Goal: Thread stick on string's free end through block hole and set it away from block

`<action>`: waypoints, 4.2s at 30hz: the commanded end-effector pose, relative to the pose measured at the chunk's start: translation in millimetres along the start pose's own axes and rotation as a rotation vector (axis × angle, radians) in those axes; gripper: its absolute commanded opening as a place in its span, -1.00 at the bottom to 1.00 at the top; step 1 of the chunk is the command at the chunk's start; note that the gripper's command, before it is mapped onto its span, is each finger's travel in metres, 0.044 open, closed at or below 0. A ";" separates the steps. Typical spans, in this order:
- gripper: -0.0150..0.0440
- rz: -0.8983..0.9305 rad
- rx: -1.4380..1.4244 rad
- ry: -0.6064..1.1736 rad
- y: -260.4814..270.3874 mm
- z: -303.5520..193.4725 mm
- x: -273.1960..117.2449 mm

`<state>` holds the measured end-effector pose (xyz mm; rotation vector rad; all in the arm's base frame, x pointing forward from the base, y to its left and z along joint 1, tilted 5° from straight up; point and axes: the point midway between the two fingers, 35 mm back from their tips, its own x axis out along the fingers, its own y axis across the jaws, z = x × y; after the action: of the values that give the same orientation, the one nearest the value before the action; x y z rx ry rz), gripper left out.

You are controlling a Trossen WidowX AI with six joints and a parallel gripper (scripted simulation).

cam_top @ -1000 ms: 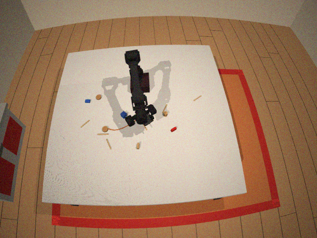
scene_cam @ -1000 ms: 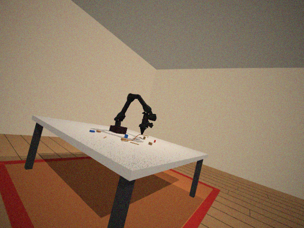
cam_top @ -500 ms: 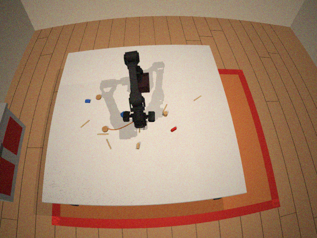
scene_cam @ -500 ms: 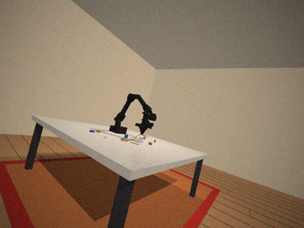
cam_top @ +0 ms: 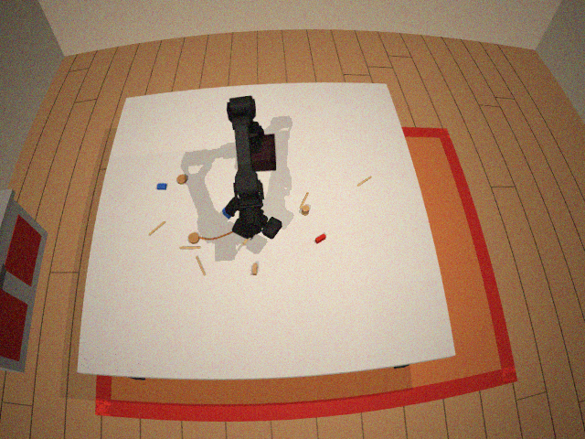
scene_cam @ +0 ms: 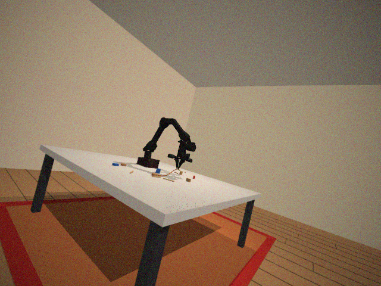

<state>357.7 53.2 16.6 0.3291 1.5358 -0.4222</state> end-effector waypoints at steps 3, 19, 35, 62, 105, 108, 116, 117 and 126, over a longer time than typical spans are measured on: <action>-0.49 -0.006 0.243 -0.001 -3.0 6.3 0.9; -0.49 -0.002 0.834 -0.003 -9.4 20.2 0.9; -0.49 0.003 1.426 -0.003 -16.6 33.9 0.9; -0.49 0.007 1.740 -0.001 -8.5 44.6 0.4; -0.49 0.015 1.738 0.006 46.9 53.0 0.0; -0.49 0.017 1.738 0.007 50.6 53.2 0.1; -0.49 0.021 1.739 0.011 53.4 52.8 0.6; -0.49 0.021 1.739 0.011 53.3 52.3 1.2; -0.49 0.020 1.738 0.012 51.5 45.1 8.9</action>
<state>425.9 76.3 10.1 1.6381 0.7818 -1.6634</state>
